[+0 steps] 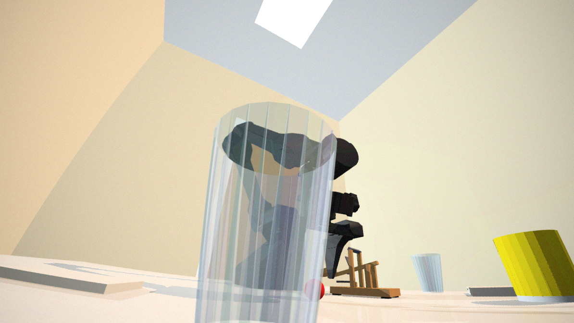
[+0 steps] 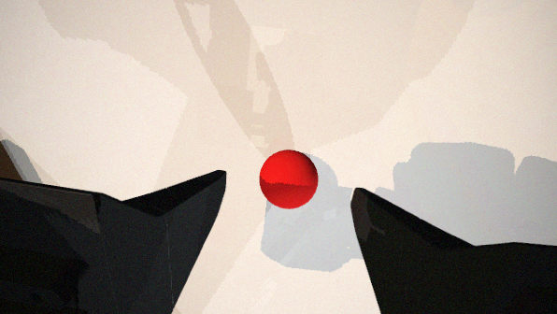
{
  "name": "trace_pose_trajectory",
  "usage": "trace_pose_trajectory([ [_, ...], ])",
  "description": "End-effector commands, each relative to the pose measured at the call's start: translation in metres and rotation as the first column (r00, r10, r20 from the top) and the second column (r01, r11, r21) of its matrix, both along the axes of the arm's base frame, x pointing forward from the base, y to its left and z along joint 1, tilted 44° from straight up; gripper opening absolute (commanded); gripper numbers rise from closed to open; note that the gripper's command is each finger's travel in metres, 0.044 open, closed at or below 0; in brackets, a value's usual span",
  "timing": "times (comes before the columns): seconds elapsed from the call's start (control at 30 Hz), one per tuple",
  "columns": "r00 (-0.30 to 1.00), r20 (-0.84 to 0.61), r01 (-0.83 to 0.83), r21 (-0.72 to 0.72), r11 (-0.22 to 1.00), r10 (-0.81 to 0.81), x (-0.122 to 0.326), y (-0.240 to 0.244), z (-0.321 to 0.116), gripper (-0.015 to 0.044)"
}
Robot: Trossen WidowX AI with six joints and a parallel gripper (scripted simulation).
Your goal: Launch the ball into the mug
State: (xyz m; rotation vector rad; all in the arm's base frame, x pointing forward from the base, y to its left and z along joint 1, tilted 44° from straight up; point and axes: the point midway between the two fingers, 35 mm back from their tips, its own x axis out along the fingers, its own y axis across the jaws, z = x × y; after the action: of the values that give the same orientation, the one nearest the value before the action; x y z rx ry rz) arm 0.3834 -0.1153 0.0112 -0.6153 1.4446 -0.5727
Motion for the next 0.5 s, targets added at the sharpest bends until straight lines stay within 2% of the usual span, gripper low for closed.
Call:
trace_pose_trajectory([
  [0.0, 1.000, -0.012, 0.002, -0.002, 1.000, -0.002, -0.0022, -0.0072, -0.0084, 0.0300],
  [0.33, 1.000, -0.012, 0.002, -0.003, 1.000, -0.002, -0.0023, -0.0171, -0.0180, 0.0300],
  [0.47, 1.000, -0.012, 0.002, -0.003, 1.000, -0.002, -0.0023, -0.0171, -0.0180, 0.0195],
])
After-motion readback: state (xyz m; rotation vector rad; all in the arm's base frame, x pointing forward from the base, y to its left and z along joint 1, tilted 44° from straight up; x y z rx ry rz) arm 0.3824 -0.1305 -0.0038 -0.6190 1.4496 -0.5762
